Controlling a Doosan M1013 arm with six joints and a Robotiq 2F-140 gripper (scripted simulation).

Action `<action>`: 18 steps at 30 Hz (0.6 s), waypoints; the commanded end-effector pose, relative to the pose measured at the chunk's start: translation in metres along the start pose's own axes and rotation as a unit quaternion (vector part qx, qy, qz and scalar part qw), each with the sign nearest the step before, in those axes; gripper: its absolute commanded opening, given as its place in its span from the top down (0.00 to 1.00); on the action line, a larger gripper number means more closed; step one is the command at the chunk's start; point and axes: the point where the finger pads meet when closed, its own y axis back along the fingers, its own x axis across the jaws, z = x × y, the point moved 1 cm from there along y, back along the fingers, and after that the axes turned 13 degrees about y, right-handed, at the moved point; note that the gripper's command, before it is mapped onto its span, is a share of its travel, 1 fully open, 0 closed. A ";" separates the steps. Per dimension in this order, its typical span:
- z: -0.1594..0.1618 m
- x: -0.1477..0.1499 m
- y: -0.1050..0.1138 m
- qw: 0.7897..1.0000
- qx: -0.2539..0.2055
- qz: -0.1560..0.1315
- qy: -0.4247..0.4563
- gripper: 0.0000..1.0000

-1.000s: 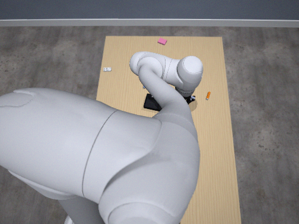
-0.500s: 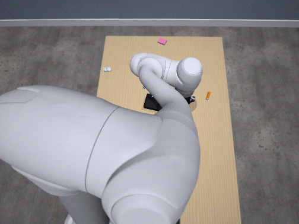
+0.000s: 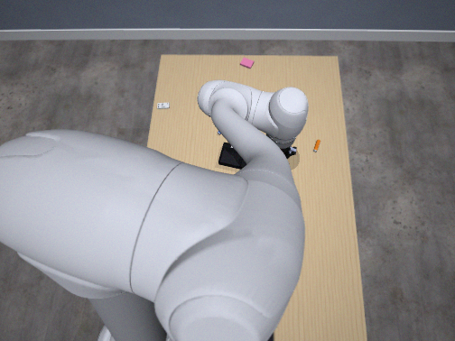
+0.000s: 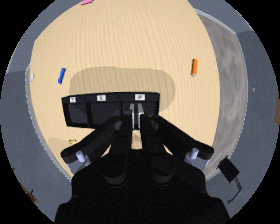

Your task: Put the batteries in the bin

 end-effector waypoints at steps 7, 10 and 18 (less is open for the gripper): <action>-0.001 0.000 0.001 1.000 0.001 0.000 0.000 0.85; -0.001 0.000 0.001 1.000 0.001 0.000 0.000 0.85; 0.000 0.000 0.003 1.000 0.001 0.000 0.000 0.85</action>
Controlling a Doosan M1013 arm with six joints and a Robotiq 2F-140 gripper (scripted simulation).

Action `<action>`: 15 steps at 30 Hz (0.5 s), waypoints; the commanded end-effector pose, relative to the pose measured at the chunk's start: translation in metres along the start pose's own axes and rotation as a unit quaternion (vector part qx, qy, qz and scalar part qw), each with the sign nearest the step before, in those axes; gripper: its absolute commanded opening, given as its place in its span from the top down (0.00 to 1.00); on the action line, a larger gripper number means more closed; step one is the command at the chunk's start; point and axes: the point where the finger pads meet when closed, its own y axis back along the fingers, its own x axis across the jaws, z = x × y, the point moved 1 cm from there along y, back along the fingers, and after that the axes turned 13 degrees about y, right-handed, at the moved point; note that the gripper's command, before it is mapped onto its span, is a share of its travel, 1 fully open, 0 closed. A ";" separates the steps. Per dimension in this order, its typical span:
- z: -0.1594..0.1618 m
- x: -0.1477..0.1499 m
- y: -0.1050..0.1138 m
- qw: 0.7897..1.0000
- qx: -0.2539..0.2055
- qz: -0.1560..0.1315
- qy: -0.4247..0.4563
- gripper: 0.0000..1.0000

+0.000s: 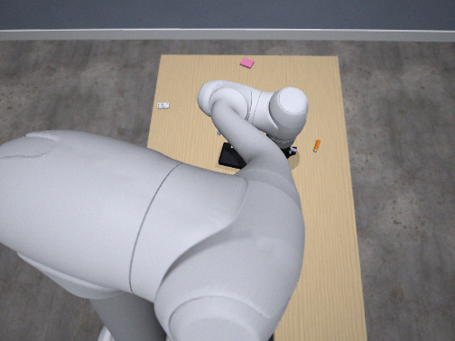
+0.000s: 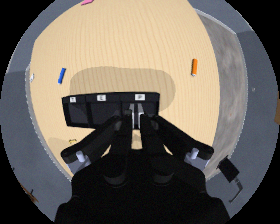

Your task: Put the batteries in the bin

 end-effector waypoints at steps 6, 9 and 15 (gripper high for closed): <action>-0.001 0.000 0.008 1.000 0.001 0.000 0.000 0.85; -0.001 0.000 0.012 1.000 0.001 0.000 0.000 0.85; -0.001 0.000 0.020 1.000 0.001 0.000 0.000 0.85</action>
